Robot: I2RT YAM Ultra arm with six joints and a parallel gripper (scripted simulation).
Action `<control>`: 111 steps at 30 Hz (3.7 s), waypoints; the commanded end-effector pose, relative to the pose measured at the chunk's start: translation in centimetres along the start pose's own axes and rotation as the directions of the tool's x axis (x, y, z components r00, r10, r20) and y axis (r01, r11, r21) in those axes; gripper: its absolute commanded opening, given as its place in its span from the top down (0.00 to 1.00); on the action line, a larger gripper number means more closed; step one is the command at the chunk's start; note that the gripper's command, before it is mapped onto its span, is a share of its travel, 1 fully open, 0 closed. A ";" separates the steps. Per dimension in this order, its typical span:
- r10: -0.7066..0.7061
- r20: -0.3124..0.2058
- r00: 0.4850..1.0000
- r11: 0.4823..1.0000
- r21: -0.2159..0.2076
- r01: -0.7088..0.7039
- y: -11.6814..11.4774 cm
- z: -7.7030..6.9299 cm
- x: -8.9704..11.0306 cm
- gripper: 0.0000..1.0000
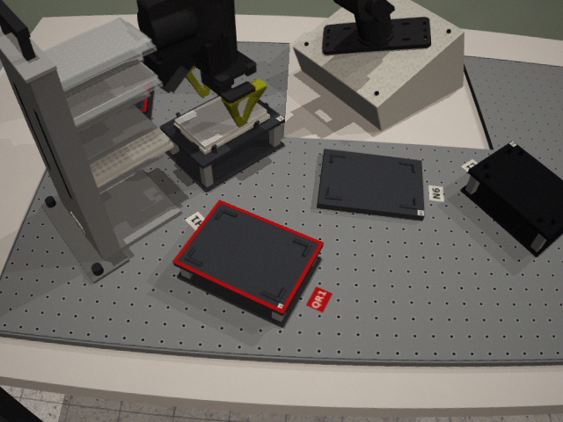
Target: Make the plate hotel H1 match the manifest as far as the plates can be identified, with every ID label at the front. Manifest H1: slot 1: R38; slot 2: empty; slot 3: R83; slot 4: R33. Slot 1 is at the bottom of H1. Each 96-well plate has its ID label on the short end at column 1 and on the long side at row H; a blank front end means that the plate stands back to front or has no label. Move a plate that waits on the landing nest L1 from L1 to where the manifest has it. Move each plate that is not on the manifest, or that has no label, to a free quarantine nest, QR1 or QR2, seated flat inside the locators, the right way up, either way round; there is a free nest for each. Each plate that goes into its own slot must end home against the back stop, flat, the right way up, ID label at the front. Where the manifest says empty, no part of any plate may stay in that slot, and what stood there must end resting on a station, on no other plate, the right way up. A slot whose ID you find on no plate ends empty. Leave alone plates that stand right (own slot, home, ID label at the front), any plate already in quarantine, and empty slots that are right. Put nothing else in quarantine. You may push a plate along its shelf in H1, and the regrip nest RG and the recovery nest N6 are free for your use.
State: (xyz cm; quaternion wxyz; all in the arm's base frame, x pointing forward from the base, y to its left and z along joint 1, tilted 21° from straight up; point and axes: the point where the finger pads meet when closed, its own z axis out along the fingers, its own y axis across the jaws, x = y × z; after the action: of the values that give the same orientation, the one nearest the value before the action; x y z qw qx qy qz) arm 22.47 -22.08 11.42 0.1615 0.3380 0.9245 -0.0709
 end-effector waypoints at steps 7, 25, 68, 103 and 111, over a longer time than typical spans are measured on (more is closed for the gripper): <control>-0.001 0.002 1.000 1.000 0.002 0.001 0.2 1.7 0.0 0.00; 0.001 0.024 1.000 1.000 0.003 -0.001 0.0 1.8 -0.6 0.15; -0.005 0.049 0.999 1.000 0.005 0.005 0.3 -1.5 -1.1 0.15; -0.001 0.049 0.999 1.000 0.006 0.001 0.2 -4.6 -1.0 0.15; -0.001 0.049 0.999 1.000 0.006 0.001 0.2 -5.4 -0.9 0.15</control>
State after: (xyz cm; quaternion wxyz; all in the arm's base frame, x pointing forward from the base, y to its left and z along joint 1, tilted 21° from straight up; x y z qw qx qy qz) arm 21.87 -21.21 14.69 0.1638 0.3353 0.9250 -0.0719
